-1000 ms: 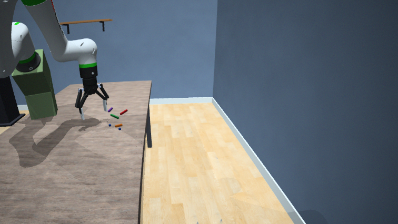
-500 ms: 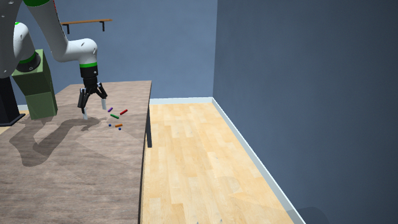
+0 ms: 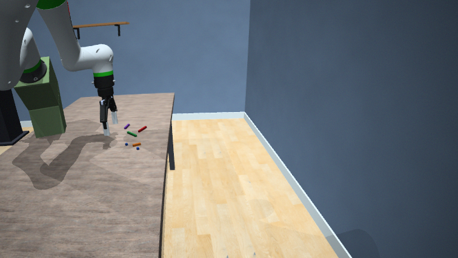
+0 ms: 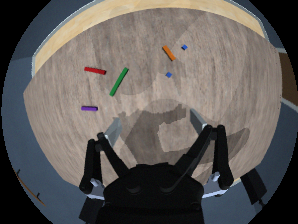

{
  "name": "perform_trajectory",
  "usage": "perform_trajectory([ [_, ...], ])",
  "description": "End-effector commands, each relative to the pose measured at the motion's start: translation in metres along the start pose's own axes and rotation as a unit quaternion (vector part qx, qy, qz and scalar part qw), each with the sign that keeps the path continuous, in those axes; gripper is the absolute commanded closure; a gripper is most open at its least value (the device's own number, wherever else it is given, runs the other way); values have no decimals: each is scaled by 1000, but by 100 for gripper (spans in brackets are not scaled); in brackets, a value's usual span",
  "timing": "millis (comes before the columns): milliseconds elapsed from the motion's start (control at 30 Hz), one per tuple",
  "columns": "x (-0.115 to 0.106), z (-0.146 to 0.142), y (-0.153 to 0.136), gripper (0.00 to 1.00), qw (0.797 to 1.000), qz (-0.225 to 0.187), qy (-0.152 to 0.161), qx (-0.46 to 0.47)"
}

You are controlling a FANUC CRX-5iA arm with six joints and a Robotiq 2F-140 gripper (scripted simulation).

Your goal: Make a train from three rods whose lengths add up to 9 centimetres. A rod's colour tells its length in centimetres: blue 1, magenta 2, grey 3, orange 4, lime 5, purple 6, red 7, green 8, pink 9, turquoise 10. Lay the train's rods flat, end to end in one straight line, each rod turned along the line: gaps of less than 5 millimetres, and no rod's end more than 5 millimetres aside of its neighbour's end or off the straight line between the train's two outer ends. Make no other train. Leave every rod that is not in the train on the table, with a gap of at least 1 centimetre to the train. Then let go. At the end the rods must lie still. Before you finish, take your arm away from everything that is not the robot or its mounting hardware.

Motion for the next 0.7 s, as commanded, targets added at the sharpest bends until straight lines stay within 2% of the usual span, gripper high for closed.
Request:
perform_trajectory([
  [0,0,-8,0,0,996,-9,0,-83],
  [133,0,-16,-2,0,987,-9,0,-158],
  [200,0,-16,-2,0,987,-9,0,-158],
  [233,0,-21,-4,0,978,-9,0,-208],
  [367,0,-27,-6,0,962,-9,1,-272],
  [567,0,-38,-9,0,927,-8,1,-375],
  [667,0,-39,-9,0,922,-8,1,-387],
])
Point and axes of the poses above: the point where the finger pads meet when closed, its own x axis out along the fingers, its own z axis across the jaws, y = z × x, the point moved 7 cm from there along -x, back along the fingers, and after that the axes turned 11 degrees about x, right-handed, at the moved point
